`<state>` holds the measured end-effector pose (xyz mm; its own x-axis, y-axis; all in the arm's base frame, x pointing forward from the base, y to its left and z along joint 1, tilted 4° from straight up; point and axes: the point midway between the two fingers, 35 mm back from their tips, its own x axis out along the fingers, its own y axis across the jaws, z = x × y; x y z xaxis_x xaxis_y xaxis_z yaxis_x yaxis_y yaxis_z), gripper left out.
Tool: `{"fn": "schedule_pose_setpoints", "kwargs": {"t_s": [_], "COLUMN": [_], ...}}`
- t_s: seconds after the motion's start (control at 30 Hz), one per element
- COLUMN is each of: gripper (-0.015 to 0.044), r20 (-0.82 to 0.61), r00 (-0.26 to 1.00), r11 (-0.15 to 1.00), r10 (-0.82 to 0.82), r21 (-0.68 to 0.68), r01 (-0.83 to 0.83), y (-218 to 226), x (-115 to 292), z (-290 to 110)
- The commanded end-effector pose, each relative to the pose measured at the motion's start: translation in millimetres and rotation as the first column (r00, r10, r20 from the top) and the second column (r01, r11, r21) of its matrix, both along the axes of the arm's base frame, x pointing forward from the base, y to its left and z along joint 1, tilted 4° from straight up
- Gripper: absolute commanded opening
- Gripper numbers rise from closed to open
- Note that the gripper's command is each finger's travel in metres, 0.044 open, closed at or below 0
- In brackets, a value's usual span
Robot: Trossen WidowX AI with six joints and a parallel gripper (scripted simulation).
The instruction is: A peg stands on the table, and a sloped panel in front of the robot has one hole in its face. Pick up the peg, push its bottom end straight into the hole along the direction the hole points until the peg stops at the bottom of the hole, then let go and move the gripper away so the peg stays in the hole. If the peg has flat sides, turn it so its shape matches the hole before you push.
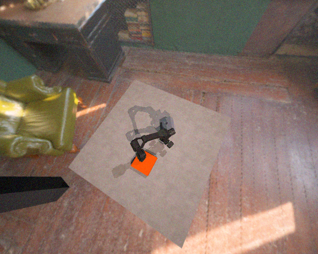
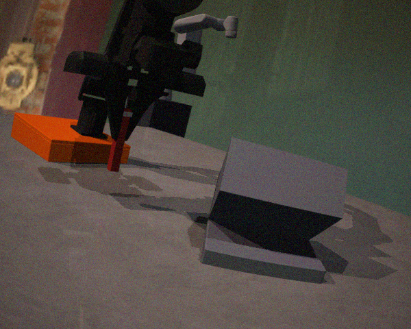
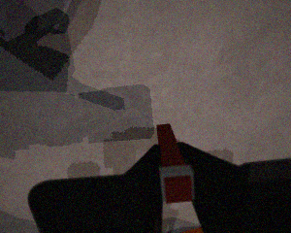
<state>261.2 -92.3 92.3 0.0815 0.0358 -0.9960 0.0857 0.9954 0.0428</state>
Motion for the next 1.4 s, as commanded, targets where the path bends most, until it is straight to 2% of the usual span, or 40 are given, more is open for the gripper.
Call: {"fn": "schedule_pose_setpoints", "kwargs": {"t_s": [0.0, 0.23, 1.37], "gripper": [0.0, 0.0, 0.0], "r20": [0.011, 0.008, 0.015], "r00": [1.0, 1.0, 0.985], "r11": [1.0, 1.0, 0.977], "r10": [0.005, 0.004, 0.171], "r21": [-0.009, -0.01, -0.129], "r01": [-0.005, -0.004, -0.168], "y": [-1, 0, 19], "x": [-1, -4, 22], "z": [19, 42, 56]}}
